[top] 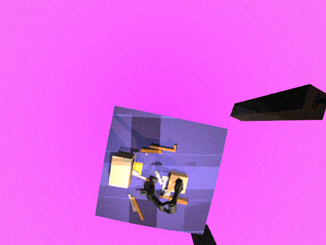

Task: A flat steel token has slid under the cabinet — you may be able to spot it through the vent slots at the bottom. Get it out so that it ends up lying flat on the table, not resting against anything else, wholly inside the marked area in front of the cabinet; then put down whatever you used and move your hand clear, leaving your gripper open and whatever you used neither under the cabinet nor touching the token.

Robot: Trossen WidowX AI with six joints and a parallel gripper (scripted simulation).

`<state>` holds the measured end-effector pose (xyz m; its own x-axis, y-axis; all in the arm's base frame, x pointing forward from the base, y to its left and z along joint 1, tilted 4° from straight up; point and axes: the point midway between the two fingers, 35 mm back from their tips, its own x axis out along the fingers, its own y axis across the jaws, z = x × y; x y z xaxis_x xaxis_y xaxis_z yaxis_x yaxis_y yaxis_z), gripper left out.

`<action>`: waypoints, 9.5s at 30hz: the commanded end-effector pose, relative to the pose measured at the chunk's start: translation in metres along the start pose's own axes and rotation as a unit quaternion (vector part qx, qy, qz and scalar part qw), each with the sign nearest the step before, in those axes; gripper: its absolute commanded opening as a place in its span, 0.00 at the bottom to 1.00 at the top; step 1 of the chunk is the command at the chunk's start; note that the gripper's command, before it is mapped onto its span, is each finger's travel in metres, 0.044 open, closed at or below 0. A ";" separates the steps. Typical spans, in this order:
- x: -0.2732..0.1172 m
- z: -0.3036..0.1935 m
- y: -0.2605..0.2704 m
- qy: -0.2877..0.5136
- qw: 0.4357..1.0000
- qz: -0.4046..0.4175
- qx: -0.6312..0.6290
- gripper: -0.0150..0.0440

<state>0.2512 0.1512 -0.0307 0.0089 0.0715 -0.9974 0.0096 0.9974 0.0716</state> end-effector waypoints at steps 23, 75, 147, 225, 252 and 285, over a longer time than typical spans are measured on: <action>-0.001 0.035 0.000 -0.005 1.000 0.001 -0.001 0.25; -0.002 0.093 0.000 -0.007 1.000 0.001 -0.001 0.25; -0.001 0.099 0.001 -0.007 1.000 0.001 -0.001 0.25; 0.001 0.010 0.005 -0.004 1.000 0.001 -0.001 0.25; 0.002 -0.027 0.007 -0.002 1.000 0.001 -0.001 0.25; -0.001 -0.051 0.000 -0.002 1.000 0.001 0.000 0.25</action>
<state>0.1991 0.1567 -0.0318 0.0029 0.0768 -0.9970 0.0083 0.9970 0.0768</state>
